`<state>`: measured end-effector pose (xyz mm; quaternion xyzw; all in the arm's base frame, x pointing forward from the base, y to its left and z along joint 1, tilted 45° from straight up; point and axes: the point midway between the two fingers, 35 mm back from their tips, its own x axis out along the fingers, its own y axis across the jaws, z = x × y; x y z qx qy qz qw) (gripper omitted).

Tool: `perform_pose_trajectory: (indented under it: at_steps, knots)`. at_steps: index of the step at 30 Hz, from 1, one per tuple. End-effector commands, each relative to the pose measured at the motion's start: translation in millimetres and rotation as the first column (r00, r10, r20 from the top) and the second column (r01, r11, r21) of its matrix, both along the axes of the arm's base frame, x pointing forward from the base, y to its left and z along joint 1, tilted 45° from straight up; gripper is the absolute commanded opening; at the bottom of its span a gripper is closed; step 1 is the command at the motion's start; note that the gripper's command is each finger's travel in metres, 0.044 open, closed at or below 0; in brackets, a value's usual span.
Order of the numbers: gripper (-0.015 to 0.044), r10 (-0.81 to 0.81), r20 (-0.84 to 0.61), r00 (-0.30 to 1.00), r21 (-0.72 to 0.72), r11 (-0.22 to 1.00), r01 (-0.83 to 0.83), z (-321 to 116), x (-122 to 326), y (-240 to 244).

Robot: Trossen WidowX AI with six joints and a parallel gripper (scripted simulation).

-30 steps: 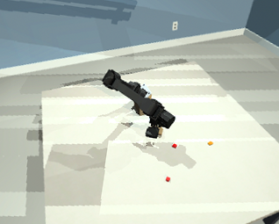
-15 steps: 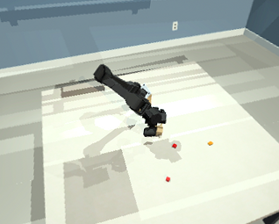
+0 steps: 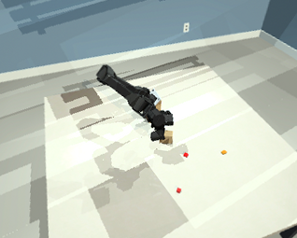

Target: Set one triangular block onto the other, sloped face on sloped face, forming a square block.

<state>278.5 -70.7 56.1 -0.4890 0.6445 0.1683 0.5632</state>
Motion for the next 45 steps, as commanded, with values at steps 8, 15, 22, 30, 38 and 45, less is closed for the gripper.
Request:
perform_pose_trajectory:
  at_steps: [8,15,22,30,38,45]
  knots:
    - [0.0,0.001,-0.005,1.0,0.007,1.0,-0.001,17,-40,26]
    - [0.0,0.001,-0.006,1.0,0.006,1.0,-0.001,26,-69,37]
    - [0.0,0.002,-0.008,1.0,0.004,1.0,-0.002,30,-87,42]
    - [0.0,0.001,-0.007,1.0,0.006,1.0,-0.001,3,-81,28]
    - [0.0,0.002,-0.006,1.0,0.003,1.0,-0.002,-28,-80,9]
    - [0.0,0.002,-0.006,1.0,0.001,1.0,-0.002,-38,-81,4]
